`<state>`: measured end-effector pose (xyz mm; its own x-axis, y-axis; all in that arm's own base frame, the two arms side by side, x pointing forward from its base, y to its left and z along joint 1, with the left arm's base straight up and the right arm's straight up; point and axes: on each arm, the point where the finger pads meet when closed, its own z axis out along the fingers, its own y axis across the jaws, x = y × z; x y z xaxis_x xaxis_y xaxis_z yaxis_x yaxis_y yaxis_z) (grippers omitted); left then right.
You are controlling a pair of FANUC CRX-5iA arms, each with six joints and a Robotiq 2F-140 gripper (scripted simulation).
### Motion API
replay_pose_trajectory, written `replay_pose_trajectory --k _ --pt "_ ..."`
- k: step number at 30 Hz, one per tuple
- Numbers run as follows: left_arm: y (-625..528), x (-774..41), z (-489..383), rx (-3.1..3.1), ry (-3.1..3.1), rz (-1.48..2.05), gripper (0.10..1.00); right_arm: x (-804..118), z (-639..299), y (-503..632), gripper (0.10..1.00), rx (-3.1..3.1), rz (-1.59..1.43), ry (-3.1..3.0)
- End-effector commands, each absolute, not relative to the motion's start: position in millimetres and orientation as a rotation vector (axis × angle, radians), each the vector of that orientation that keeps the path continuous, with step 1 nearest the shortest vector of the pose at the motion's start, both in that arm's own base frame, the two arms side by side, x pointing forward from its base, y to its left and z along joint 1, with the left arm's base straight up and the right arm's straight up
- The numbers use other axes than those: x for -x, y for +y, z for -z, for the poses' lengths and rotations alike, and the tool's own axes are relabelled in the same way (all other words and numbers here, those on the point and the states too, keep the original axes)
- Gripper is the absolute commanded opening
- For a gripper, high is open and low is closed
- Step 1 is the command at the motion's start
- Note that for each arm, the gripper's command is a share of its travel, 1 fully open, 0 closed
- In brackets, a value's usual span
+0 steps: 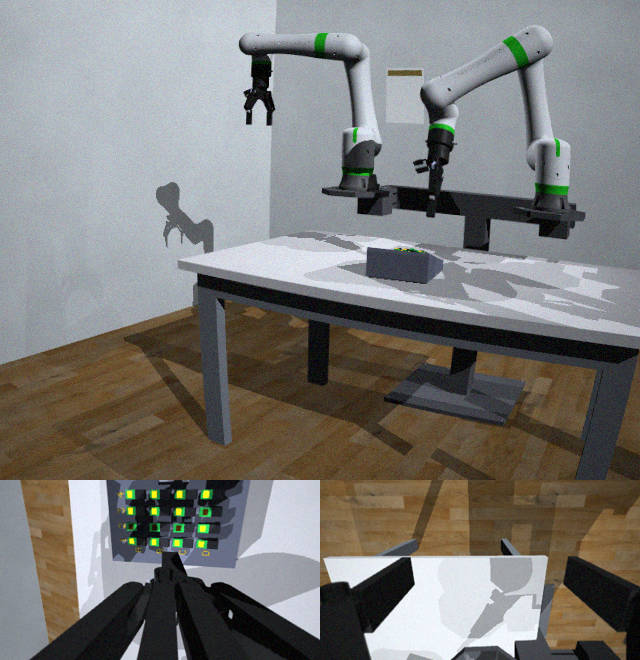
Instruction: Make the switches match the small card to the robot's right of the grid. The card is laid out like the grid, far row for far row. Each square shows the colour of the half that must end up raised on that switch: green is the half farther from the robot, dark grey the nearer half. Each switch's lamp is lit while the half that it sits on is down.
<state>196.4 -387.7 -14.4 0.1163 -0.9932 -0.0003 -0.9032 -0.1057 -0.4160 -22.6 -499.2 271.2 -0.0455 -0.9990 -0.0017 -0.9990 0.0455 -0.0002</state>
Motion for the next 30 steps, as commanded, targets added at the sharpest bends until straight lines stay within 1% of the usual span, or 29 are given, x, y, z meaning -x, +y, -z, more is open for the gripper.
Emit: replay_pose_trajectory --k 1,17,30 --pt "-387.9 -199.3 19.7 2.087 1.856 0.406 0.099 22.8 -272.0 -499.5 1.0 2.17 0.0 2.271" --pt "-384.2 -231.8 90.9 2.087 1.856 0.406 0.099 22.8 -272.0 -499.5 1.0 2.17 0.0 2.271" --pt "-383.8 -235.0 97.9 2.087 1.856 0.406 0.099 22.8 -272.0 -499.5 1.0 2.17 0.0 2.271"
